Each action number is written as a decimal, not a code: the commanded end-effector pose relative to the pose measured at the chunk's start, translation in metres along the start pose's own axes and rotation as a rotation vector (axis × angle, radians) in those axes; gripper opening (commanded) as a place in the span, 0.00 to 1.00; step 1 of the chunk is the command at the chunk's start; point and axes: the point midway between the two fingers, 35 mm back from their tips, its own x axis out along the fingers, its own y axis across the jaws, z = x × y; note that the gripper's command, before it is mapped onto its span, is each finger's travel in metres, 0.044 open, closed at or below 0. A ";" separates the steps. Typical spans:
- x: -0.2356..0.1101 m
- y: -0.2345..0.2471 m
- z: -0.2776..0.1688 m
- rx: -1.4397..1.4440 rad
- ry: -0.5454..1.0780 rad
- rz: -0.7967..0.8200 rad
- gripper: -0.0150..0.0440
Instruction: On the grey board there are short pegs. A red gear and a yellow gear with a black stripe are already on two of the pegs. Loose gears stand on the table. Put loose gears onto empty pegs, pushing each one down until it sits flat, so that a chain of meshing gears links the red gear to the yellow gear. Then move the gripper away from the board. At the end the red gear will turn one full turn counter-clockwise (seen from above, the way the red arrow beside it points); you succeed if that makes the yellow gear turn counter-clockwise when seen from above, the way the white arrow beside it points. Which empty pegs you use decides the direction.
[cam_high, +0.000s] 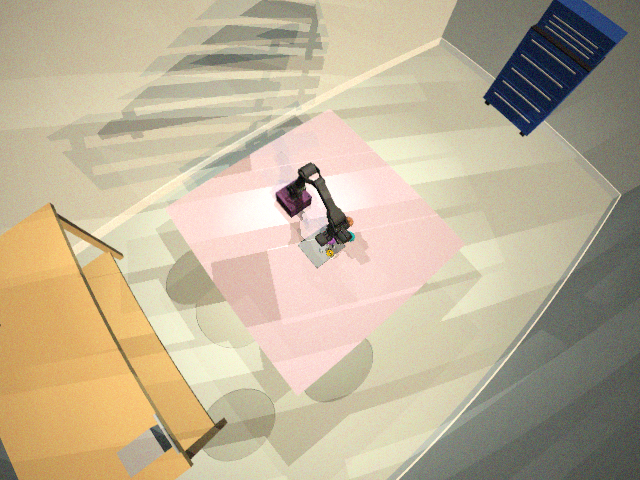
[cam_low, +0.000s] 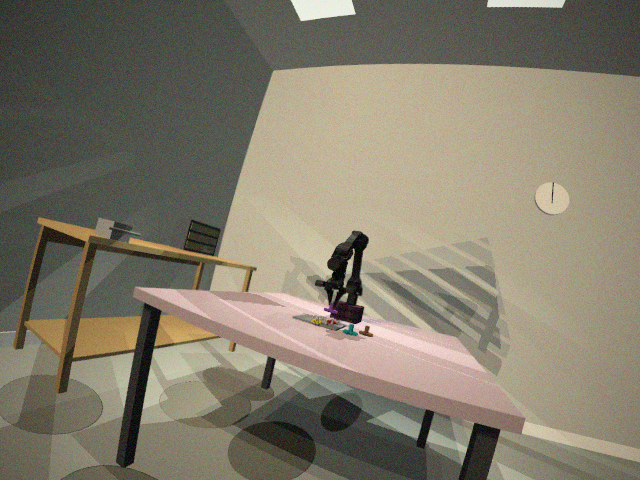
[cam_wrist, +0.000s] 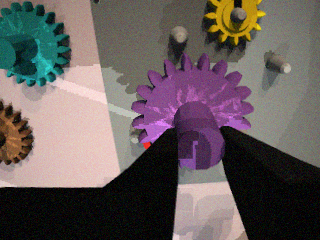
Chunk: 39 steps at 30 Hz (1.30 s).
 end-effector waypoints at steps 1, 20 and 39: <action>0.003 -0.009 0.003 -0.006 -0.004 -0.002 0.25; 0.005 -0.015 0.005 -0.009 -0.005 -0.003 0.25; 0.019 -0.015 0.004 -0.131 -0.005 -0.003 0.25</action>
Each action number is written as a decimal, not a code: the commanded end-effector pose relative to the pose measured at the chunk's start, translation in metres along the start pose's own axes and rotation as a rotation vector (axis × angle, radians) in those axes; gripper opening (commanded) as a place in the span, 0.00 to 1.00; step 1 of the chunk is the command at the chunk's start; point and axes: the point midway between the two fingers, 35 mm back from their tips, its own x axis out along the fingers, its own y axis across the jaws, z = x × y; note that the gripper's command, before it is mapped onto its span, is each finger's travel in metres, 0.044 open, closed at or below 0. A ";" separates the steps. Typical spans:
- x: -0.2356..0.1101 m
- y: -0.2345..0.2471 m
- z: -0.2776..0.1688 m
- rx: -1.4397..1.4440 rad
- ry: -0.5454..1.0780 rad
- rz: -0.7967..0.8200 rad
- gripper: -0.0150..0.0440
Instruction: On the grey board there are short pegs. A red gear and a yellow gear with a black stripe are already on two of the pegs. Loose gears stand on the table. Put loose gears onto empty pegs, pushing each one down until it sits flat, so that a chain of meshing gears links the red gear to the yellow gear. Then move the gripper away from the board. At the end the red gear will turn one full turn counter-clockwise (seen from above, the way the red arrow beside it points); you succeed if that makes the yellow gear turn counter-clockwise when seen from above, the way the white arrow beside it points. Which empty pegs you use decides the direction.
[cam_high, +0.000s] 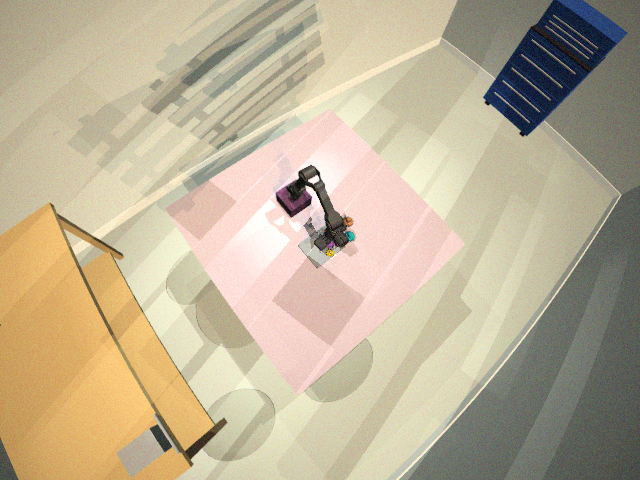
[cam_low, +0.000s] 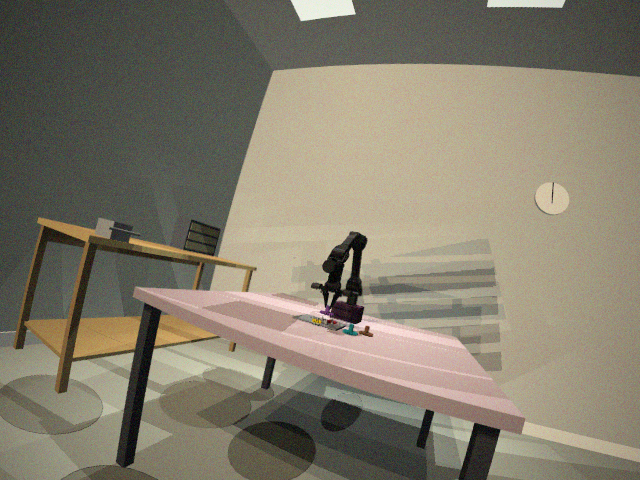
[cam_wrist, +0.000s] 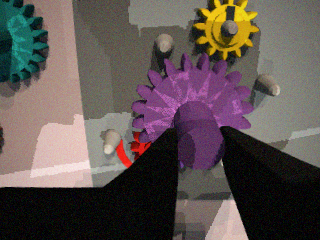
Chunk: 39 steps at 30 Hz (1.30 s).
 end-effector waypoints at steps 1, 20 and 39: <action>0.006 -0.001 0.000 -0.033 0.001 -0.002 0.25; 0.032 0.000 0.000 0.163 0.001 -0.002 0.25; 0.033 0.000 0.000 0.074 0.001 -0.002 0.25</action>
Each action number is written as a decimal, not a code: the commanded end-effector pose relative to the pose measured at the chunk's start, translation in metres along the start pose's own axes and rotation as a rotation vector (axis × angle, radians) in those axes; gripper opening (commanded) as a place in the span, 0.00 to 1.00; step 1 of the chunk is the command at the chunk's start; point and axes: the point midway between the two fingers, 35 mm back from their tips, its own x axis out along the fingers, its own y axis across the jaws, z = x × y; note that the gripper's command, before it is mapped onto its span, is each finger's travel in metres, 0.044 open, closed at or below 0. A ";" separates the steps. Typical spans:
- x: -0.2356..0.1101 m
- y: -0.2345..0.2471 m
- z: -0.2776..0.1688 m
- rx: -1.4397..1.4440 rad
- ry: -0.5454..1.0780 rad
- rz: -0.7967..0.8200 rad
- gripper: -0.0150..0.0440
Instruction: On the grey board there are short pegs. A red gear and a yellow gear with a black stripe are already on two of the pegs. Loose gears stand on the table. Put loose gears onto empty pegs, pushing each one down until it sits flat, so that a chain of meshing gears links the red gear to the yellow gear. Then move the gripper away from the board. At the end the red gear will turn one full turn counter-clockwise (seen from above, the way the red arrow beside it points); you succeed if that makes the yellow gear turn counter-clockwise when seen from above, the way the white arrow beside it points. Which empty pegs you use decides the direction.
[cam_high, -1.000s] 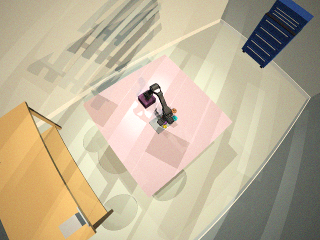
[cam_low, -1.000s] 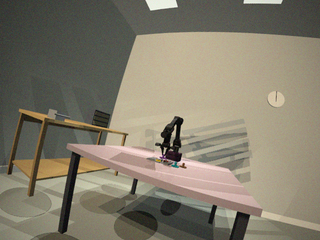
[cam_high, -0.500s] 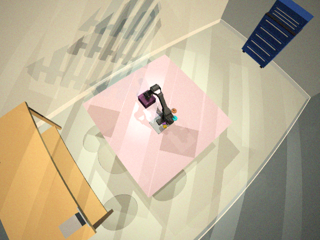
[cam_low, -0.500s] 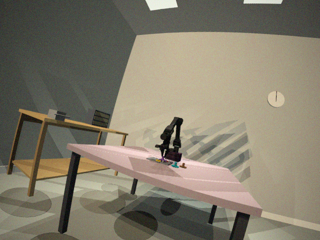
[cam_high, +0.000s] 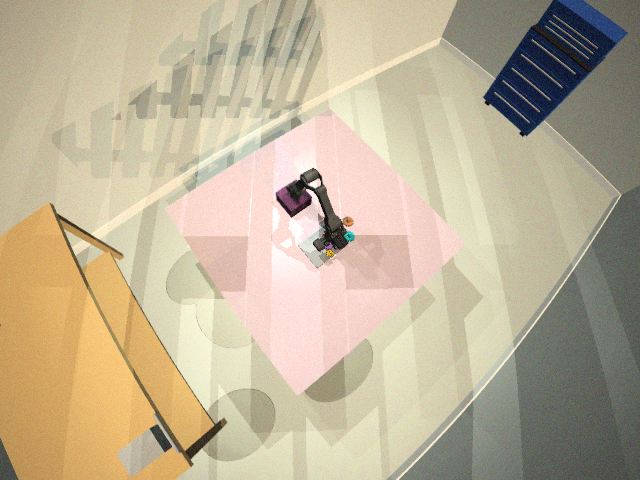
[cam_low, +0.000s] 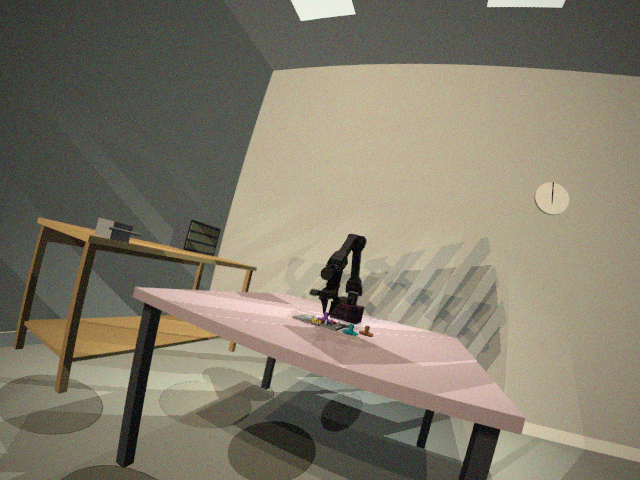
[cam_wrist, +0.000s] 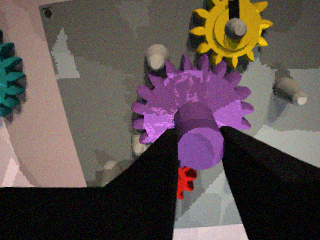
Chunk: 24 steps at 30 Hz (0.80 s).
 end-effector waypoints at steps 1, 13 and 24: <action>0.001 0.000 0.000 -0.066 -0.001 -0.003 0.25; 0.004 -0.001 0.000 -0.179 -0.001 -0.003 0.25; 0.005 0.000 0.000 -0.066 -0.001 -0.003 0.39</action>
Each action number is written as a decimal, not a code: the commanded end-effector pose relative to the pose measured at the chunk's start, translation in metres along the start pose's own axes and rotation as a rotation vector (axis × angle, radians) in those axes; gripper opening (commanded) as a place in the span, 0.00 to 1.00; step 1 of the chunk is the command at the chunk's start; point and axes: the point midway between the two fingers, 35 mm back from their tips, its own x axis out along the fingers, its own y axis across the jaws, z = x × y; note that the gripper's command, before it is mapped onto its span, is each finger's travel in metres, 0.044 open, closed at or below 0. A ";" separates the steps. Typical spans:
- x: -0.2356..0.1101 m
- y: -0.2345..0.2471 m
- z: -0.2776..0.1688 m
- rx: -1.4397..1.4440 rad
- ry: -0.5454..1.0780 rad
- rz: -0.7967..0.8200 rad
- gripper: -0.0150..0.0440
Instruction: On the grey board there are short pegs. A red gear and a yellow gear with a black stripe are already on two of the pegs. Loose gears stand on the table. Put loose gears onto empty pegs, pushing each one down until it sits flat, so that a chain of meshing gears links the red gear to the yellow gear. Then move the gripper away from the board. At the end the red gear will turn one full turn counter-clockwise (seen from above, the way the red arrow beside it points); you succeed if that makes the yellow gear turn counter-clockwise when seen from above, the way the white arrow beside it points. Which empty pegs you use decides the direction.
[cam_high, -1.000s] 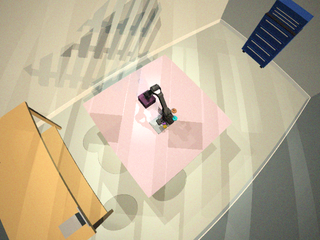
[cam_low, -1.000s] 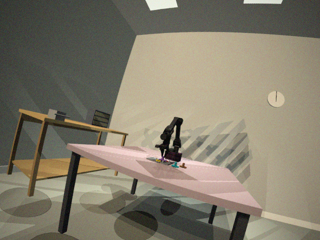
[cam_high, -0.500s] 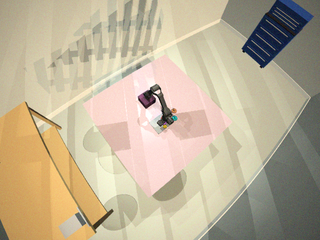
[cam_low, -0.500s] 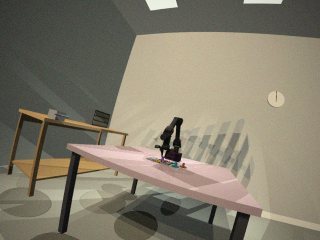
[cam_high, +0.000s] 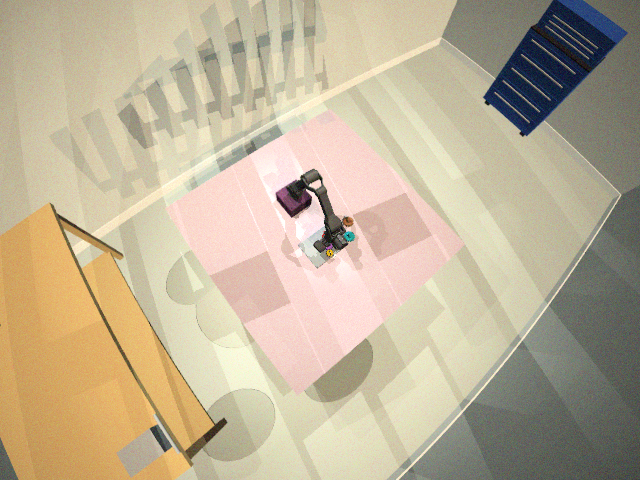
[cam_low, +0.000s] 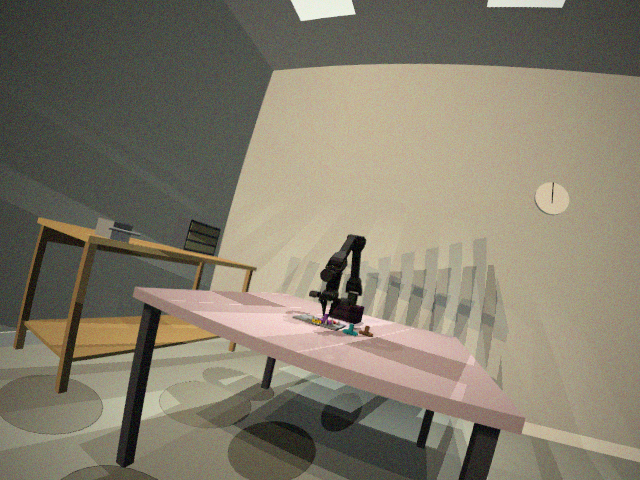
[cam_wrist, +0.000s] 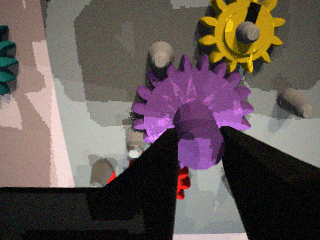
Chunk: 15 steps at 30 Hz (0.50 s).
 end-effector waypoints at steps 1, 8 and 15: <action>-0.002 0.000 0.000 0.035 -0.001 -0.001 0.43; -0.015 0.000 0.000 0.063 -0.001 -0.001 0.49; -0.049 0.000 0.000 0.063 -0.002 -0.001 0.49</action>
